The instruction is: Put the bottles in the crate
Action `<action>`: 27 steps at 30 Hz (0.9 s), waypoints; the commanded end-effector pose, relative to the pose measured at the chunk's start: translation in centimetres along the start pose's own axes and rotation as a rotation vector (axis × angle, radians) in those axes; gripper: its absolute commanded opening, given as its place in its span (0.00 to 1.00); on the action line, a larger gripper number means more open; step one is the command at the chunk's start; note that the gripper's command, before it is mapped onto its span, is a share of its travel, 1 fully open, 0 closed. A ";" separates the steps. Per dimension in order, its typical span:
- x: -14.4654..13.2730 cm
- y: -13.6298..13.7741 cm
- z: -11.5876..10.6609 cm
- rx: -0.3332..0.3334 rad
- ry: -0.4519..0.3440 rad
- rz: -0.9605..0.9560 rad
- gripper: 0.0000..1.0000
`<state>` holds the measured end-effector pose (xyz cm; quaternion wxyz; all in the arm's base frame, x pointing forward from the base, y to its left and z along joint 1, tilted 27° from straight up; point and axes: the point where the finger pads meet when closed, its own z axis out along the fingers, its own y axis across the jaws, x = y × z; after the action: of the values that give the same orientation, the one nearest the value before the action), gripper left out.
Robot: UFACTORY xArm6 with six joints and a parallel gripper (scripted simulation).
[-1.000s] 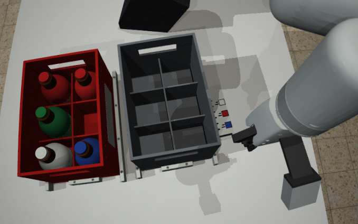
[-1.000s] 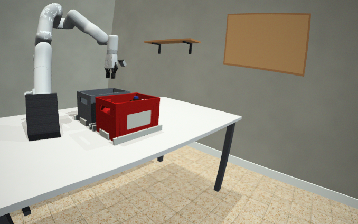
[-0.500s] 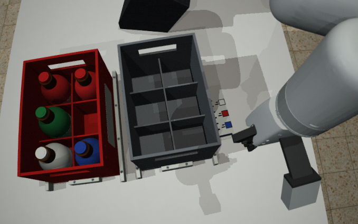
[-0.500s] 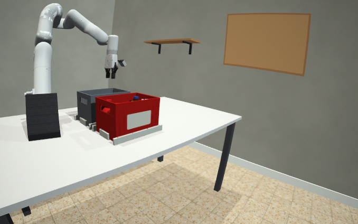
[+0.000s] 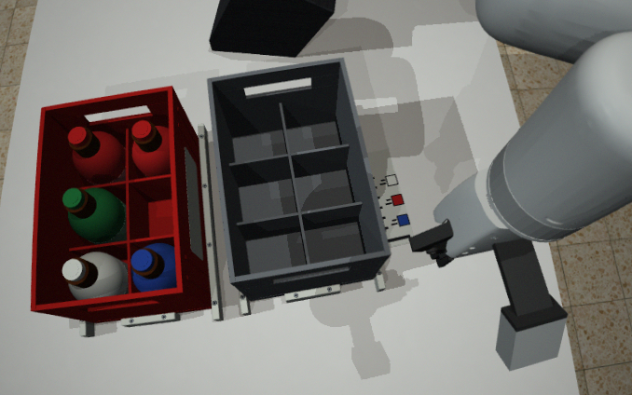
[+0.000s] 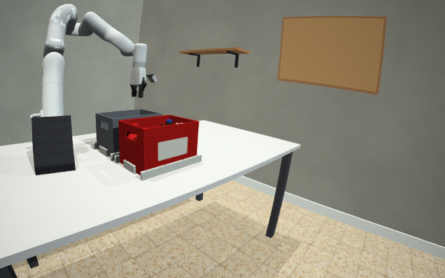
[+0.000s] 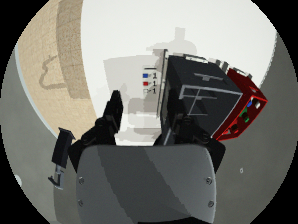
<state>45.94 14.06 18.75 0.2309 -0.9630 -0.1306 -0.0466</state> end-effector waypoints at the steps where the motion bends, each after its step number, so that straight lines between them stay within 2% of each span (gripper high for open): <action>1: 0.1 0.0 -0.2 -0.001 0.004 -0.001 0.65; 8: -0.1 1.0 -0.4 -0.001 0.004 0.066 0.65; 23: -1.4 8.2 -2.0 -0.001 0.004 0.068 0.65; 27: -1.6 9.1 -2.2 -0.001 0.004 0.068 0.65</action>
<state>46.58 5.85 16.56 0.2322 -0.9671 -0.0968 -0.0385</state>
